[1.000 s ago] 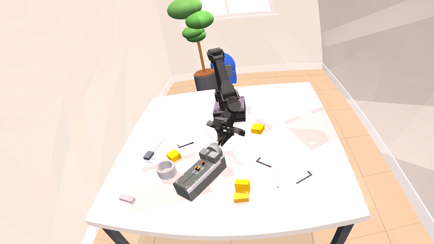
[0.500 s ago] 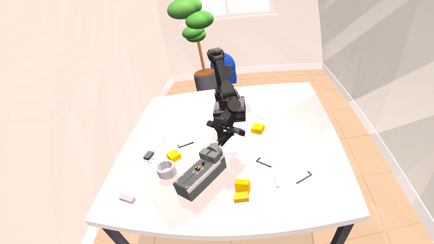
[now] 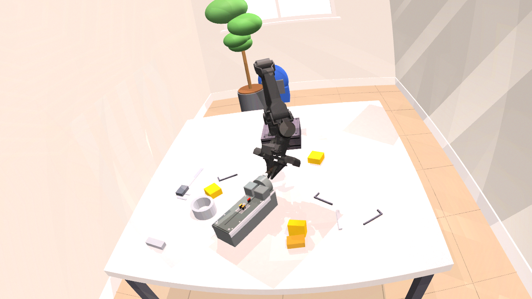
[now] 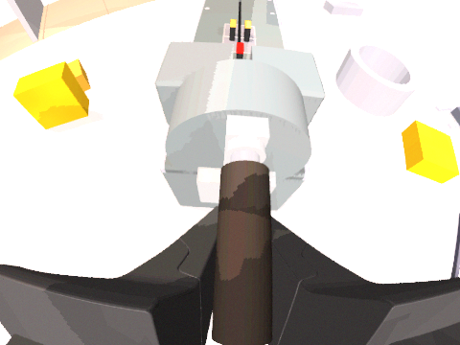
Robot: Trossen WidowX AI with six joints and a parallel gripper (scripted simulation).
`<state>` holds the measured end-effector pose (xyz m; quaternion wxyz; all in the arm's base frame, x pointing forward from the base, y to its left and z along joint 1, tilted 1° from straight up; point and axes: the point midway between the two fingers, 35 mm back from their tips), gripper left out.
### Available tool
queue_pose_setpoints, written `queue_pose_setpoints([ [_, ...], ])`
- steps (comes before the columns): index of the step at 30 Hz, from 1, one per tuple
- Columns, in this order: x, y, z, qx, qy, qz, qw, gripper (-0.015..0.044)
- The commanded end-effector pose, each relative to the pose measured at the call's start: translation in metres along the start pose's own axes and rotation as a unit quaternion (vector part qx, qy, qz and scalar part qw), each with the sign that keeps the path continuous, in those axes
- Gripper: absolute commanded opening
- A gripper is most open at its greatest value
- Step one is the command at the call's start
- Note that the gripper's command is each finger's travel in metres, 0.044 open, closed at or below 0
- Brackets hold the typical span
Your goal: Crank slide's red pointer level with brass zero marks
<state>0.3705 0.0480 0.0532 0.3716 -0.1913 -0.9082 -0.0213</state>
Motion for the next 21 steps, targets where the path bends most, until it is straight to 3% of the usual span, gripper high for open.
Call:
queue_pose_setpoints([
  [1, 0.0001, 0.0014, -0.0003, -0.002, 0.000, -0.004, 1.000, 0.0000],
  [21, -0.0001, 0.0001, 0.0000, 0.000, 0.000, 0.000, 1.000, 0.0000],
])
Point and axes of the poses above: the point midway between the two fingers, 35 mm back from their tips, its own x axis back along the fingers, its own y axis across the jaws, z = x × y, and after that the axes turned 9 degrees about x, right-handed
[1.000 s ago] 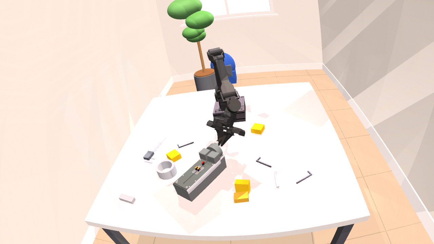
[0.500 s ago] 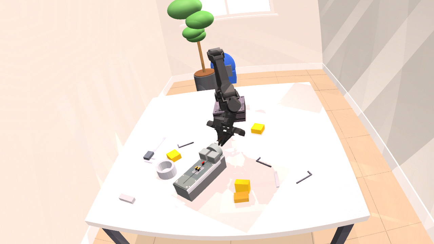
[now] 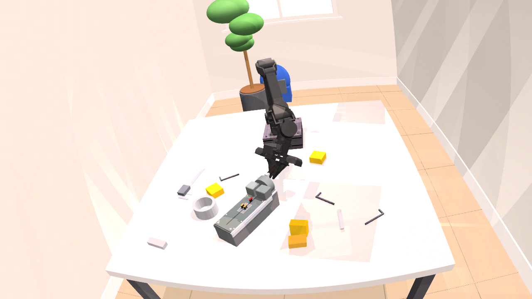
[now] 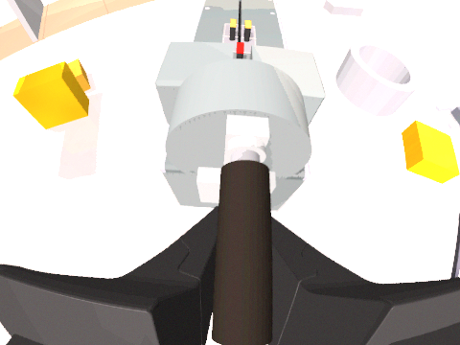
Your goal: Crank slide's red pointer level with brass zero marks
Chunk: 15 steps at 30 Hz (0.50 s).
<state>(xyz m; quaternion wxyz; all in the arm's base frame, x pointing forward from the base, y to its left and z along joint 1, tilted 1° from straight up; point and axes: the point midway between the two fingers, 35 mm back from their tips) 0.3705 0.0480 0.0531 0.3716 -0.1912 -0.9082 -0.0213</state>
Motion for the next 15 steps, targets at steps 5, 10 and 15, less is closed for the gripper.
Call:
queue_pose_setpoints([
  [5, 0.0000, 0.0000, 0.0000, 0.000, 0.000, 0.000, 1.000, 0.0000],
  [10, 0.0000, 0.0000, 0.0000, 0.000, 0.000, 0.000, 1.000, 0.0053],
  [15, 0.0000, 0.0000, 0.0000, 0.000, 0.000, 0.000, 1.000, 0.0184],
])
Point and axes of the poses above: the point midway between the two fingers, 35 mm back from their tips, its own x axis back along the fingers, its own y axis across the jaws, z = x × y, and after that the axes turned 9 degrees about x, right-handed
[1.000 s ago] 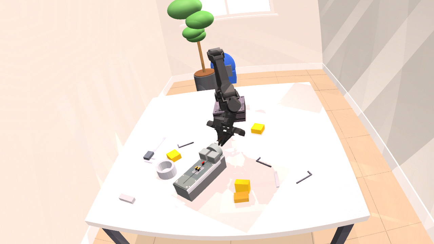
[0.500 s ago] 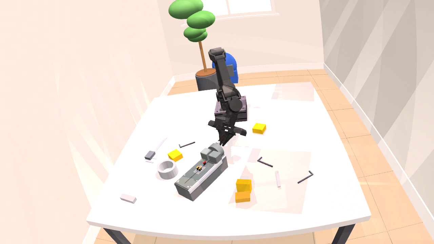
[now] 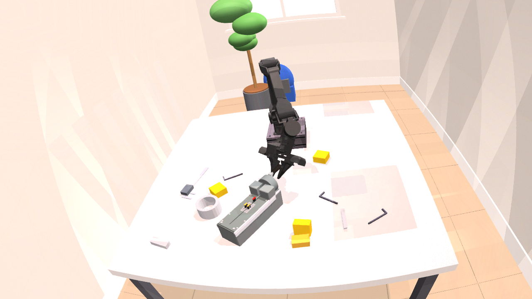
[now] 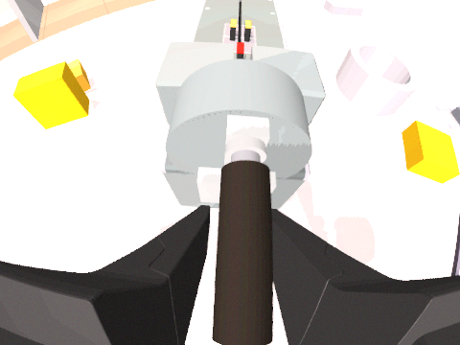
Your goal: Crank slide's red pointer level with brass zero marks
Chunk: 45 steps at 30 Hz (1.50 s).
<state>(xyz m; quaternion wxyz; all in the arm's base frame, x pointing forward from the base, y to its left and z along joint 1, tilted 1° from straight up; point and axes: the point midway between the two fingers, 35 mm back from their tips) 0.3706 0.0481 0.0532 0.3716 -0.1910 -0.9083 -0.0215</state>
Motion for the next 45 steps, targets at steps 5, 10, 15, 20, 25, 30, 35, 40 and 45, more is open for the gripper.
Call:
queue_pose_setpoints([
  [5, 0.000, 0.000, 0.000, 0.000, 0.000, 0.000, 1.000, 0.0315],
  [10, 0.000, 0.000, 0.000, 0.000, 0.000, 0.000, 1.000, 0.0440],
  [15, 0.015, -0.002, -0.016, 0.000, 0.000, 0.000, 1.000, 0.0440],
  [20, 0.035, -0.006, -0.035, 0.000, 0.000, 0.000, 1.000, 0.0440],
  [25, 0.046, -0.007, -0.048, 0.001, 0.001, 0.000, 1.000, 0.0440],
  [30, 0.072, -0.012, -0.071, 0.002, 0.002, 0.002, 1.000, 0.0440],
  [35, 0.071, -0.014, -0.076, 0.004, 0.007, -0.002, 1.000, 0.0440],
  [40, 0.052, -0.020, -0.092, 0.012, 0.025, -0.025, 0.999, 0.0440],
  [45, 0.032, -0.027, -0.113, 0.040, 0.038, -0.058, 0.997, 0.0440],
])
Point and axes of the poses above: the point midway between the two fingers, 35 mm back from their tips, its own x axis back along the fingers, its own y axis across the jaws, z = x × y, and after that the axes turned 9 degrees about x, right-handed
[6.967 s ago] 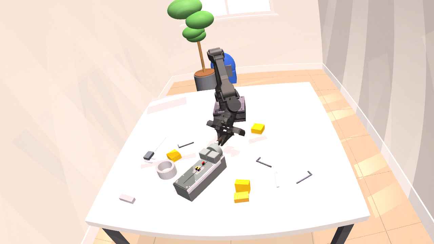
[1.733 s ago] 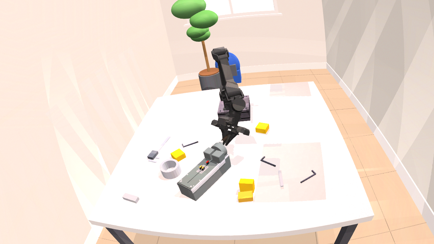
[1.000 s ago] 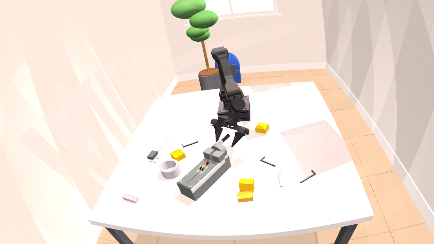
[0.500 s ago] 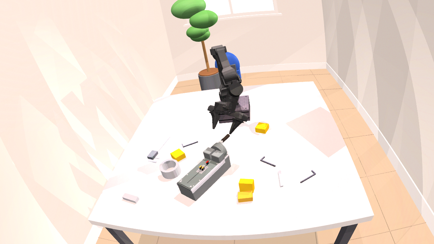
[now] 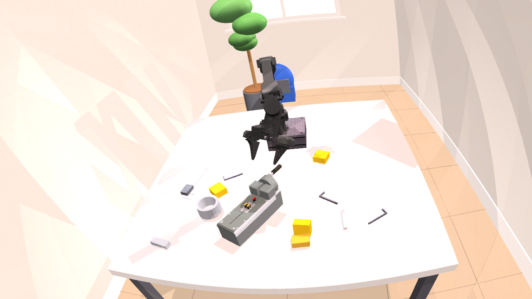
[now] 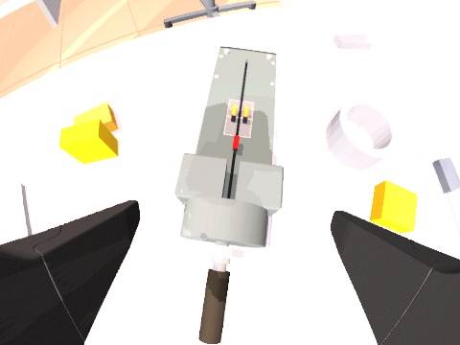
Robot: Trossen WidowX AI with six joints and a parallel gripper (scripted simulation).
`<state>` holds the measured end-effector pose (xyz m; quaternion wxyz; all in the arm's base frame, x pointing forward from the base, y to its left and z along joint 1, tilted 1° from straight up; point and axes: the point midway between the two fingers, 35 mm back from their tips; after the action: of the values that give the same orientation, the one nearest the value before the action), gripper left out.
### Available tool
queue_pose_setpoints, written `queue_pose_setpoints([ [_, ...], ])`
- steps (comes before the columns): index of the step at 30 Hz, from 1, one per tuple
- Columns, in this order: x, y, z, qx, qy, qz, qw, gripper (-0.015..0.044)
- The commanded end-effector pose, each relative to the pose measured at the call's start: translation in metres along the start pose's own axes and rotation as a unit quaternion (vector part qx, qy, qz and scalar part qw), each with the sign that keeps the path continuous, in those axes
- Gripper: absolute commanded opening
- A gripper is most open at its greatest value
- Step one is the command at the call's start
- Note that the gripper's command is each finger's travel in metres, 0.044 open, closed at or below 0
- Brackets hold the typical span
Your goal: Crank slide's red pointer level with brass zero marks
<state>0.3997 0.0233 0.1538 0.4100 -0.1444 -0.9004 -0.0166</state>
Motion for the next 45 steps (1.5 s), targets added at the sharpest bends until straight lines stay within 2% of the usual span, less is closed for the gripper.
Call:
queue_pose_setpoints([
  [1, -0.011, -0.008, -0.021, 0.020, 0.001, -0.027, 0.999, 0.0440],
  [11, -0.043, -0.041, -0.067, 0.095, -0.009, -0.097, 0.991, 0.0440],
  [21, -0.080, -0.038, -0.038, 0.096, -0.010, -0.099, 0.990, 0.0440],
  [40, -0.080, -0.038, -0.038, 0.096, -0.010, -0.098, 0.990, 0.0440],
  [45, -0.057, -0.041, -0.058, 0.094, -0.009, -0.097, 0.991, 0.0440],
])
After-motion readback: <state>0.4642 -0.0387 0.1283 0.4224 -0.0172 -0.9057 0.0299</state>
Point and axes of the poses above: the point midway between the two fingers, 35 mm back from their tips, its own x axis back along the fingers, its own y axis across the jaws, z = x × y, and after that the axes turned 9 degrees about x, right-handed
